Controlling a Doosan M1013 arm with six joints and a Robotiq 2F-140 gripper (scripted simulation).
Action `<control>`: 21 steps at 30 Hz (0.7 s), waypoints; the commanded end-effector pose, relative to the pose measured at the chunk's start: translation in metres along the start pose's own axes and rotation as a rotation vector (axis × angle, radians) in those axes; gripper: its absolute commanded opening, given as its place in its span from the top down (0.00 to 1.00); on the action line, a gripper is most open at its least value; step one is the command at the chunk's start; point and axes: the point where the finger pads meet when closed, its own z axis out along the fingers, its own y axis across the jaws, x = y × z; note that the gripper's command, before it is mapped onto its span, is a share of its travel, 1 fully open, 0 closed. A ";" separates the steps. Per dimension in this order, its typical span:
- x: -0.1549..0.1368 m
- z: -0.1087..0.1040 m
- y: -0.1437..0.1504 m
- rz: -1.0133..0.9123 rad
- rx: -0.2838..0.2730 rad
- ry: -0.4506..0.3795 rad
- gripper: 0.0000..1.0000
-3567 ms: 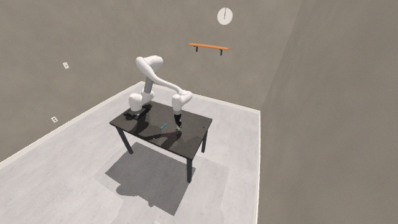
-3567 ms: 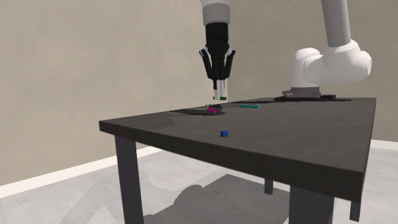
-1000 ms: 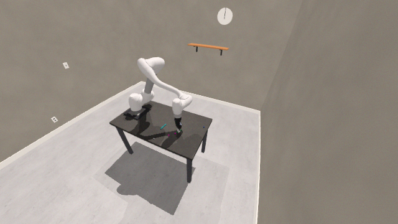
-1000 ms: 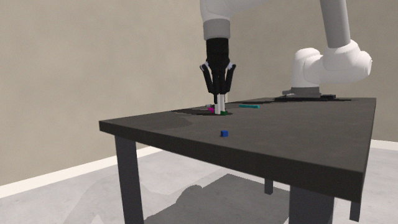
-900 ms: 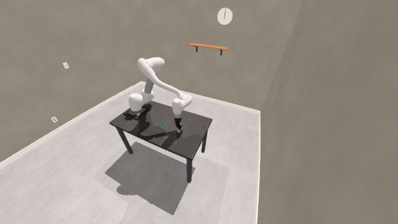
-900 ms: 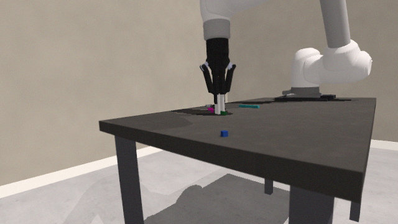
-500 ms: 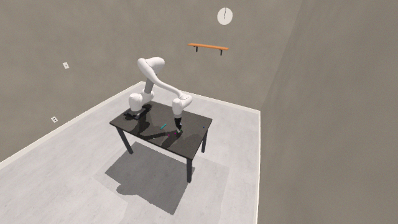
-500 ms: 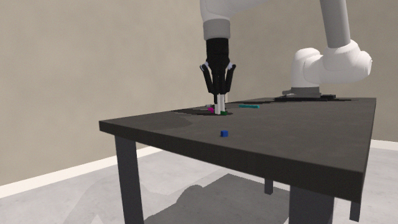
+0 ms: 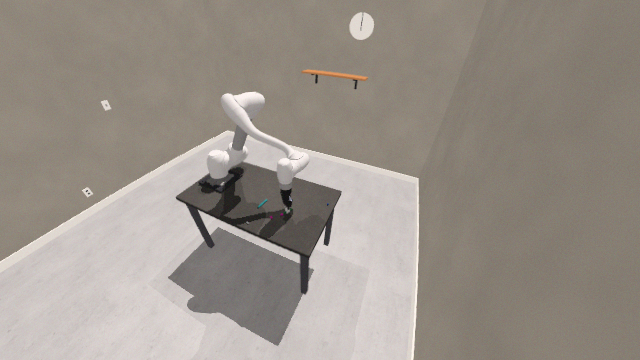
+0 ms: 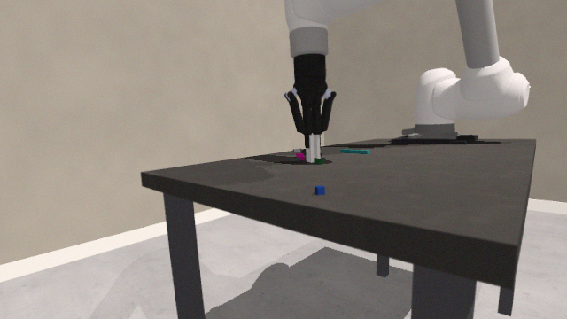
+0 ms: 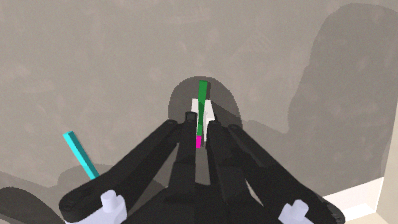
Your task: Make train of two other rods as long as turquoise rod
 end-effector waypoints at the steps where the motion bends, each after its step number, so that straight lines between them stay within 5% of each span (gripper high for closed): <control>1: 0.000 0.000 0.000 0.000 0.000 0.000 0.88; 21: 0.000 0.000 0.000 0.000 0.000 0.000 0.77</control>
